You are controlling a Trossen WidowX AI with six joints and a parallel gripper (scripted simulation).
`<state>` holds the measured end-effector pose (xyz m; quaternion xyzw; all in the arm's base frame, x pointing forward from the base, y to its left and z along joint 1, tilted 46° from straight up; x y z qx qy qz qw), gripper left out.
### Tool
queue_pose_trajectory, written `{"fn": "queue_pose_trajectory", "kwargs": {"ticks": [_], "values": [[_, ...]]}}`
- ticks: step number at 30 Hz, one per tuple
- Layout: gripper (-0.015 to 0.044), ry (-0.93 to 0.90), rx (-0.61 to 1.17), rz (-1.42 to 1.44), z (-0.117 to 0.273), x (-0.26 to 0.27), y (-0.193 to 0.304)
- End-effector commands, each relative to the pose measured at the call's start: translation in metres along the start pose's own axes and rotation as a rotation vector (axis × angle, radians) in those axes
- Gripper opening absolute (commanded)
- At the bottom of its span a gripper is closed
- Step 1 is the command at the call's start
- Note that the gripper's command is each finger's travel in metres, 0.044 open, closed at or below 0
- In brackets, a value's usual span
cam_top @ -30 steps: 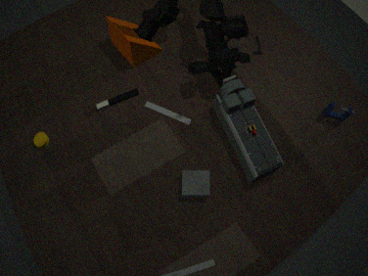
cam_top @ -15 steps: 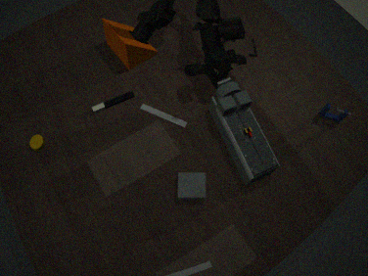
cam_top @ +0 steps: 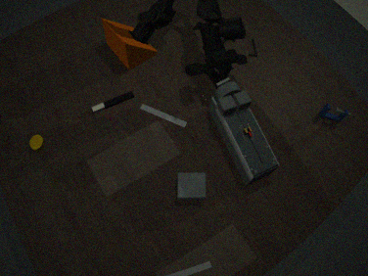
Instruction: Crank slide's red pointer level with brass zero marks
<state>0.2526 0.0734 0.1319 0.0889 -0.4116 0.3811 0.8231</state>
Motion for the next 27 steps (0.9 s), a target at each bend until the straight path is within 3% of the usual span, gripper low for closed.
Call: {"fn": "queue_pose_trajectory", "kwargs": {"ticks": [1, 27], "values": [[0.0000, -0.023, 0.003, 0.008, 0.0026, 0.0070, -0.0002], [0.0000, -0.023, 0.003, 0.008, 0.0073, 0.0134, -0.0024]]}}
Point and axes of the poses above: the point midway between the two fingers, 35 mm back from their tips, its own z axis back along the fingers, its own x axis across the jaws, y = z × x, the point moved 8 cm from there along z, back along the fingers, and after that the axes turned 15 degrees about -z, right-handed, at the moved point
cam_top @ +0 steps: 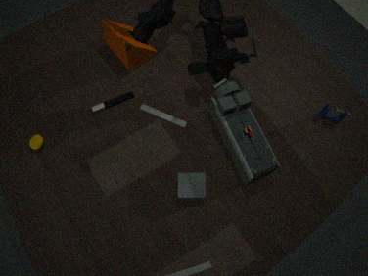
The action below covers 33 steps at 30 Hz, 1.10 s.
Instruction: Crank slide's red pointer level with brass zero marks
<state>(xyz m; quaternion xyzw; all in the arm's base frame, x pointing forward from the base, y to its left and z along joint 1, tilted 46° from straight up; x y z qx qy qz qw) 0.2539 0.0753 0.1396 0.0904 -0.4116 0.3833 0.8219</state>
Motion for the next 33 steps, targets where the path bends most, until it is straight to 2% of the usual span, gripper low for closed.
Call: {"fn": "queue_pose_trajectory", "kwargs": {"ticks": [1, 33], "values": [[0.0000, -0.022, -0.001, 0.005, 0.004, 0.006, -0.002], [0.0000, -0.021, -0.002, 0.005, 0.022, 0.015, -0.016]]}}
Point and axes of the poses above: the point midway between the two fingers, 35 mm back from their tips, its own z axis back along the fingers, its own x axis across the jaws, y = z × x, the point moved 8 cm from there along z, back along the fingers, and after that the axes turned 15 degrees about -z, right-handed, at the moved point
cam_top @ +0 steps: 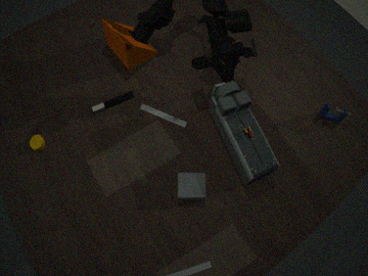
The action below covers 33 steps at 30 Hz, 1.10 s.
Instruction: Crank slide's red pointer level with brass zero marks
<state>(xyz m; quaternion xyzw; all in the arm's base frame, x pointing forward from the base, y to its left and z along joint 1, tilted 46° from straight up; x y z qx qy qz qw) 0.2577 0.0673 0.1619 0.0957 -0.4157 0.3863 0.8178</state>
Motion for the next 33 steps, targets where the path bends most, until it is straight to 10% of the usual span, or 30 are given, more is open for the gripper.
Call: {"fn": "queue_pose_trajectory", "kwargs": {"ticks": [1, 33], "values": [[0.0000, -0.007, -0.010, 0.001, 0.007, 0.002, -0.005], [0.0000, -0.005, -0.011, 0.002, 0.025, -0.023, -0.030]]}}
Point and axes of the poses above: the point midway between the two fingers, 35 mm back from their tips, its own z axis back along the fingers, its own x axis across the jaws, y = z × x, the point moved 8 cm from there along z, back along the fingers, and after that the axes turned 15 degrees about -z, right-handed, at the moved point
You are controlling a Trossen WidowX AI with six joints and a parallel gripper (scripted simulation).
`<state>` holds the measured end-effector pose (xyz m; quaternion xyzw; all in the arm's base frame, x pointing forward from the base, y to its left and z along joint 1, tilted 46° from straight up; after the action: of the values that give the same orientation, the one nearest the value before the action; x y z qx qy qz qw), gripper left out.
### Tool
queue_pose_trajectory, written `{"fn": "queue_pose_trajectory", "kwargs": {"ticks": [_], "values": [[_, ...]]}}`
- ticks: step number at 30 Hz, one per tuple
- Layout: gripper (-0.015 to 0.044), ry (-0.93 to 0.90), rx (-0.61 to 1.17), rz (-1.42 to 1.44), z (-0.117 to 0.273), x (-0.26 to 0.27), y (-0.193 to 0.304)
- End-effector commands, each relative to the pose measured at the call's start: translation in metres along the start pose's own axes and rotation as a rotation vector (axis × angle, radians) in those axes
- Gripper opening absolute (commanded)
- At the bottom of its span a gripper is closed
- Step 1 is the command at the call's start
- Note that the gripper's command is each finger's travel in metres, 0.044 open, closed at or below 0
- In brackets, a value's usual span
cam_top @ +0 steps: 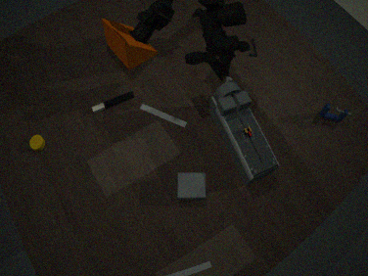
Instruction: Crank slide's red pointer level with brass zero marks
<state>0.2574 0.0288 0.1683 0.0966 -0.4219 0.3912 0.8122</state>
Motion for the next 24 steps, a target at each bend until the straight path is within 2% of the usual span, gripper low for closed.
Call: {"fn": "queue_pose_trajectory", "kwargs": {"ticks": [1, 24], "values": [[0.0000, 0.010, -0.013, -0.011, 0.0021, -0.0077, -0.0029], [0.0000, 0.010, -0.013, -0.011, 0.0004, -0.0173, -0.0036]]}}
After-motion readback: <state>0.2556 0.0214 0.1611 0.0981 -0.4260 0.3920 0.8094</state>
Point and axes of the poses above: the point midway between the two fingers, 35 mm back from their tips, its own z axis back along the fingers, its own x axis across the jaws, y = z × x, the point moved 8 cm from there along z, back along the fingers, and after that the axes turned 15 degrees about -z, right-handed, at the moved point
